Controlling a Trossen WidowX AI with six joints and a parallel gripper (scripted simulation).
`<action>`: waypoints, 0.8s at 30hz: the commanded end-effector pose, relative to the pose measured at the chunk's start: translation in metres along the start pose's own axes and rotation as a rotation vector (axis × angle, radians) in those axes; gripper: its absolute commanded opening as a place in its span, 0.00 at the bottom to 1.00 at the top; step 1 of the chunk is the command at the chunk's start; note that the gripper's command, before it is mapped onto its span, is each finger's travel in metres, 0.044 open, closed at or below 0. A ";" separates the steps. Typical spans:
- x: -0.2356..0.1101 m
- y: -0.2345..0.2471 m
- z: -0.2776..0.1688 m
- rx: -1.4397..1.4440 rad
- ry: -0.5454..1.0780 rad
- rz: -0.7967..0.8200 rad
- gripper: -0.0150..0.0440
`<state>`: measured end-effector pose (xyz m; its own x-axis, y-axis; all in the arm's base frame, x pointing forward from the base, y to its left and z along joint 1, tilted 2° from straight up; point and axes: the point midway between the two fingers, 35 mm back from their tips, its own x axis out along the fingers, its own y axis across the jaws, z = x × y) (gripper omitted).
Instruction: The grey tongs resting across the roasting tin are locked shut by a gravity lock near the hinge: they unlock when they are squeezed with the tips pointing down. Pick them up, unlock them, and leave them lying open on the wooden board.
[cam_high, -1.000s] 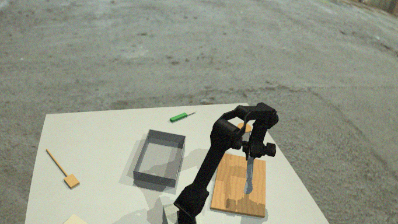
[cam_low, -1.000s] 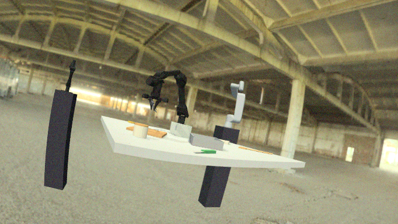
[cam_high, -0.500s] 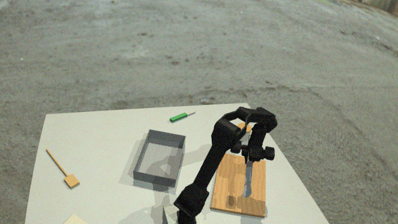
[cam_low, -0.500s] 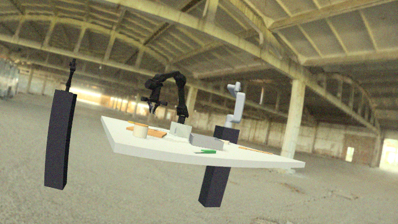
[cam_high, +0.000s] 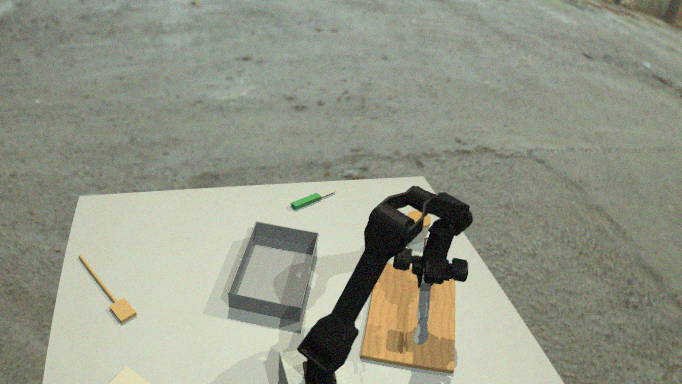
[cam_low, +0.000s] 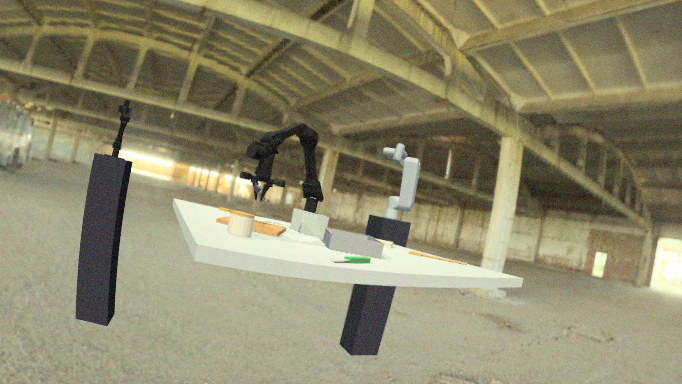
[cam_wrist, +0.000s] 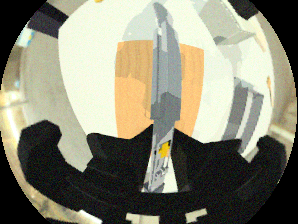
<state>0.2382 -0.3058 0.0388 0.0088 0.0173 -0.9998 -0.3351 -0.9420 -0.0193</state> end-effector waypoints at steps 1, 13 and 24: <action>0.005 0.001 0.000 -0.003 -0.001 0.006 0.00; 0.025 0.001 0.001 -0.003 -0.001 0.006 0.00; 0.043 0.000 0.002 -0.003 -0.001 0.006 0.00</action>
<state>0.2375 -0.3040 -0.0005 0.0087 0.0174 -0.9998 -0.3339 -0.9424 -0.0193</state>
